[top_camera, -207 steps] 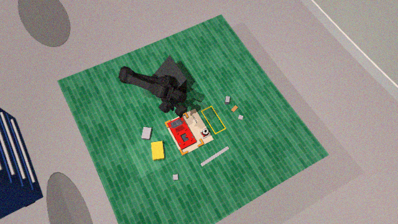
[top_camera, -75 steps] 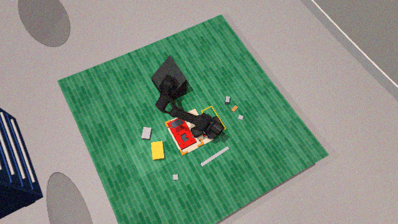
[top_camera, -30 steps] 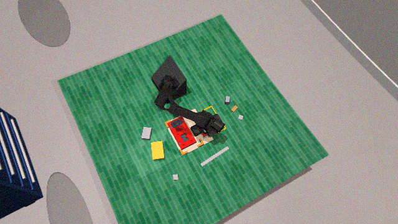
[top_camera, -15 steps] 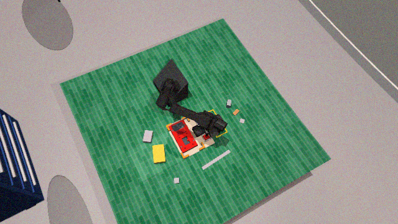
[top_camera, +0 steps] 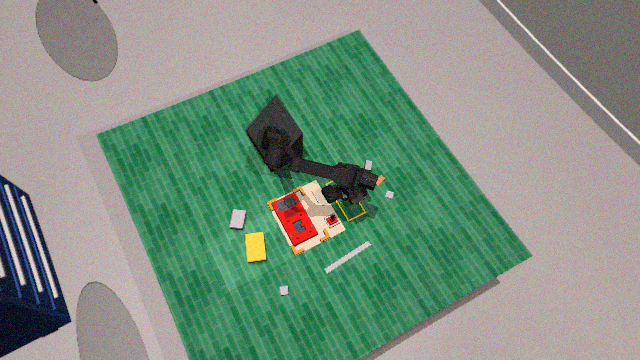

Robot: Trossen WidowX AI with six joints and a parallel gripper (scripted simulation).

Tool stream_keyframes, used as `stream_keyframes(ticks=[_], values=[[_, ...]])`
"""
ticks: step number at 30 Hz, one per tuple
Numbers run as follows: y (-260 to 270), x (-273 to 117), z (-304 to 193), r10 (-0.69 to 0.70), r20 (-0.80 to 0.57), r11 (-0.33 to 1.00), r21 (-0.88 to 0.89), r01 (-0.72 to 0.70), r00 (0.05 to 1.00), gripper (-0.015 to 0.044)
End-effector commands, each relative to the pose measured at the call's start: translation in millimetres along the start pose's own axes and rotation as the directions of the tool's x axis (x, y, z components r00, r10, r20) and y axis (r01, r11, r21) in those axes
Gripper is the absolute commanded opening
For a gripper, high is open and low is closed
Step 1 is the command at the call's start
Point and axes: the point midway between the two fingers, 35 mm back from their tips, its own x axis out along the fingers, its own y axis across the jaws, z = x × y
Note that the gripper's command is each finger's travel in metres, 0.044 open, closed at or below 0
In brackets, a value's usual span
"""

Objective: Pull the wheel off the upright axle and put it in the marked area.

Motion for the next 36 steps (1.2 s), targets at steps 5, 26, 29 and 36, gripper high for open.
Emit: stream_keyframes(ticks=[5,26,29,36], values=[[29,0,-20,-0.004,0.0,1.0,0.014,0.004,1.0,0.0],[29,82,-18,-0.005,0.001,1.0,0.014,0.005,1.0,0.0],[27,101,-19,-0.008,0.001,1.0,0.014,0.008,1.0,0.0],[26,101,-20,-0.006,-0.01,1.0,0.022,0.006,1.0,0.0053]])
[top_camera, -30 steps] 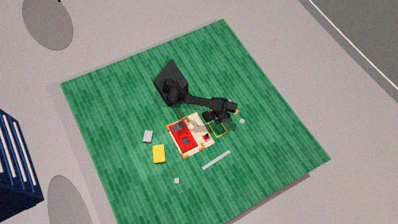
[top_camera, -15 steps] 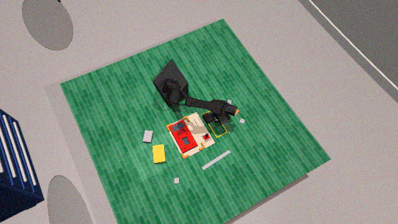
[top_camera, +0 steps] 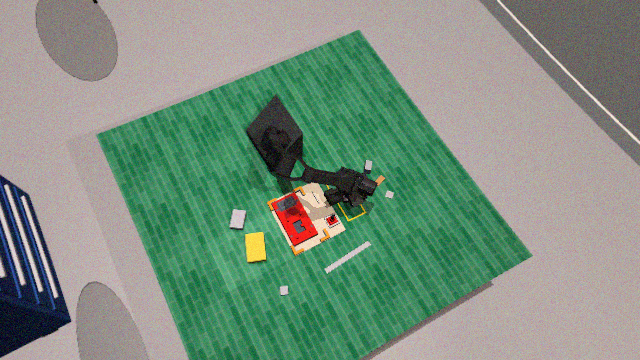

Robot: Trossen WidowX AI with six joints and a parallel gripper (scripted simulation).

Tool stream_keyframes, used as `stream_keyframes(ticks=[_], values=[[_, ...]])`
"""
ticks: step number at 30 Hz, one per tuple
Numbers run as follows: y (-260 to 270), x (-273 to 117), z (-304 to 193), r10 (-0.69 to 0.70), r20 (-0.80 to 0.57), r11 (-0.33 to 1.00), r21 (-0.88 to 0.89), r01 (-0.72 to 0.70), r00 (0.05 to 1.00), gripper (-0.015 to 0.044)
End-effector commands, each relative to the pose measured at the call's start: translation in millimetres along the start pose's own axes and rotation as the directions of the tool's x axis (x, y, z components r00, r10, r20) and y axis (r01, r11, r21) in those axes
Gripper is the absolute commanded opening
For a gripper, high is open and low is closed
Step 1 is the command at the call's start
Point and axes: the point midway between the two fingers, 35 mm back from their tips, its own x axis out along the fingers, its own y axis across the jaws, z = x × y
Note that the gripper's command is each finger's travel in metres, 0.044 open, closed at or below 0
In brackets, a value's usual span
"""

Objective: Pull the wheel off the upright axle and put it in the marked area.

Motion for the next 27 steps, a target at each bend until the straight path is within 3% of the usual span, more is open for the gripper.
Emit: stream_keyframes(ticks=[1,9,15,20,25,27], values=[[-1,0,0,-0.001,-0.003,1.0,0.002,0.001,1.0,0.0079],[0,-2,0,0.0,-0.003,1.0,0.001,0.0,1.0,0.0289],[1,-53,0,0.0,0.006,1.0,-0.006,0.0,1.0,0.03],[0,-60,0,0.0,0.007,1.0,-0.006,0.0,1.0,0.03],[-11,-81,-35,0.002,0.01,1.0,-0.015,-0.002,1.0,0.0431],[-21,-93,-57,0.003,0.007,1.0,-0.013,-0.003,1.0,0.044]])
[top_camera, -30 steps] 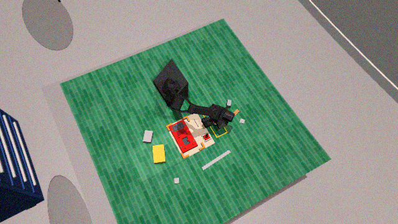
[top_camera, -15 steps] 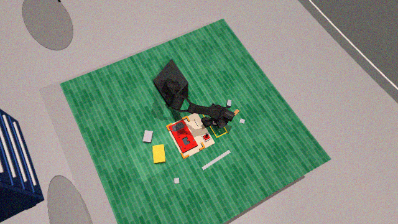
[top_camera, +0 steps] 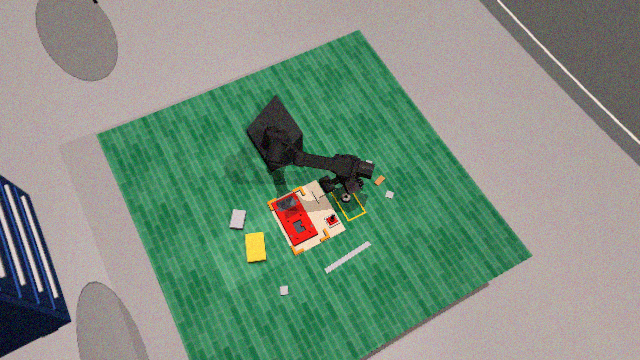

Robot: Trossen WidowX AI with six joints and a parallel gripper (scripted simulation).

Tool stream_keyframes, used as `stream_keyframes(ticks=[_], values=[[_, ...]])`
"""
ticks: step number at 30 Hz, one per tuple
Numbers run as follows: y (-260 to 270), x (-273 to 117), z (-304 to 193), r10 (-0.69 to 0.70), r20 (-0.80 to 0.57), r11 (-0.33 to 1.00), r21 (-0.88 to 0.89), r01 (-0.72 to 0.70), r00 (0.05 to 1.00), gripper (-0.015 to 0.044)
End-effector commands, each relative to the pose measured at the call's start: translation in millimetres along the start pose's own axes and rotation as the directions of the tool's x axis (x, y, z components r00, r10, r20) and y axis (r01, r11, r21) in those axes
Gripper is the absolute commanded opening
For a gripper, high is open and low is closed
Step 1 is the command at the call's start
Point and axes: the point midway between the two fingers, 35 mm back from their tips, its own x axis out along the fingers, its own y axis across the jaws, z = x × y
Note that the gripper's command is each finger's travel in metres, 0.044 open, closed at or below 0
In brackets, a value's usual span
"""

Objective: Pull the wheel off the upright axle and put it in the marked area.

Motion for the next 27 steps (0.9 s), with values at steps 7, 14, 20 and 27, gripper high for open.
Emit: stream_keyframes(ticks=[7,14,20,27], values=[[-24,-33,-54,0.008,0.003,1.0,0.007,-0.008,1.0,0.044],[-24,-33,-54,0.008,0.003,1.0,0.007,-0.008,1.0,0.044],[-24,-33,-54,0.008,0.003,1.0,0.007,-0.008,1.0,0.044],[-24,-33,-54,0.008,0.003,1.0,0.007,-0.008,1.0,0.044]])
